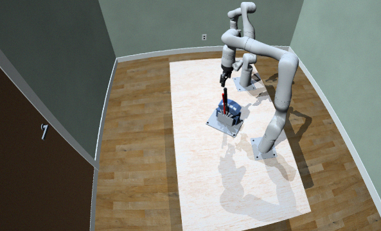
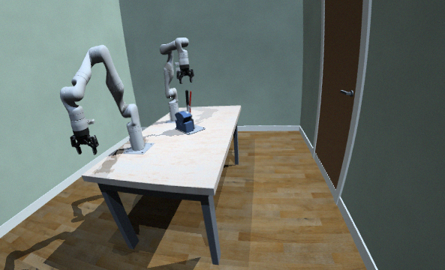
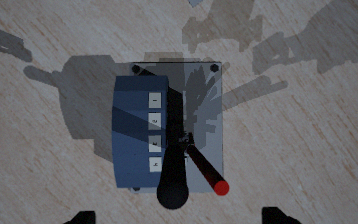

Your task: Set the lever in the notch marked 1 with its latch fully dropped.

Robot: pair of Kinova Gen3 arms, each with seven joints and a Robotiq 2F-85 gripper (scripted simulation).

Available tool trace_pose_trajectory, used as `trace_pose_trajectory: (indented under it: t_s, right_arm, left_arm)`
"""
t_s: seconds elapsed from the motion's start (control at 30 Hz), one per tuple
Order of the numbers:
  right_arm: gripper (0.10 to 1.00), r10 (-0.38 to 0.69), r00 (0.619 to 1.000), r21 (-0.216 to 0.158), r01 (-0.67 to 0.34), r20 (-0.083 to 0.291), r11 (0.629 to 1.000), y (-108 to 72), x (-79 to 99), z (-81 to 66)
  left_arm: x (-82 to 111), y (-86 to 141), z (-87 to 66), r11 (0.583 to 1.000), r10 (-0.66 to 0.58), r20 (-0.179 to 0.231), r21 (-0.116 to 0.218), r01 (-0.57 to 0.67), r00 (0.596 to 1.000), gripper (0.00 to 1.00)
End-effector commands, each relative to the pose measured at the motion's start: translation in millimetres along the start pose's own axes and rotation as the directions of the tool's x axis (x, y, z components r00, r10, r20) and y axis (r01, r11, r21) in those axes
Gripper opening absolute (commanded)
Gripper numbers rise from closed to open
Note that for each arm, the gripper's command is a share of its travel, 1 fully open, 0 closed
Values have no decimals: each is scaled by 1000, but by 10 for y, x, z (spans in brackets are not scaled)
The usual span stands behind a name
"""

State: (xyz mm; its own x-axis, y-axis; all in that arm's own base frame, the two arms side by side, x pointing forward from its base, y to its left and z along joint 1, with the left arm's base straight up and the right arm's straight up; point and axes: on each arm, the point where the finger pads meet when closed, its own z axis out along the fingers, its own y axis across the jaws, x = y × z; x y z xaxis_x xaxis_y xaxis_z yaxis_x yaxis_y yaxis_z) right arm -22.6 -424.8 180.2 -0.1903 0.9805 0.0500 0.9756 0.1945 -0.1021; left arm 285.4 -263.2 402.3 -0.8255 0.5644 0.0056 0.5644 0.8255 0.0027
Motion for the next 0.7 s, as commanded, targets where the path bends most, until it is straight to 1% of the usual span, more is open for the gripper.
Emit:
trace_pose_trajectory:
  t_s: [0.0, 0.13, 0.2, 0.37, 0.53, 0.57, 0.67]
  right_arm:
    - [1000, 105, 994, -47, -104, 12, 993, -4, -99, -84]
    - [1000, 182, 983, -85, -180, 21, 980, -12, -185, -157]
    - [1000, 182, 983, -85, -180, 21, 980, -12, -185, -157]
    - [1000, 225, 974, -107, -221, 25, 969, -17, -235, -202]
    - [1000, 232, 972, -111, -228, 25, 967, -18, -244, -210]
    - [1000, 232, 972, -111, -228, 25, 967, -18, -244, -210]
    - [1000, 232, 972, -111, -228, 25, 967, -18, -244, -210]
  left_arm:
    - [10, 9, -10, 1000, 10, 4, -3, -10, 1000, 1000]
    - [14, 12, -11, 1000, 14, 5, -5, -14, 1000, 1000]
    - [14, 12, -11, 1000, 14, 5, -5, -14, 1000, 1000]
    - [14, 12, -11, 1000, 14, 5, -5, -14, 1000, 1000]
    - [14, 12, -11, 1000, 14, 5, -5, -14, 1000, 1000]
    - [14, 12, -11, 1000, 14, 5, -5, -14, 1000, 99]
    - [14, 12, -11, 1000, 14, 5, -5, -14, 1000, 99]
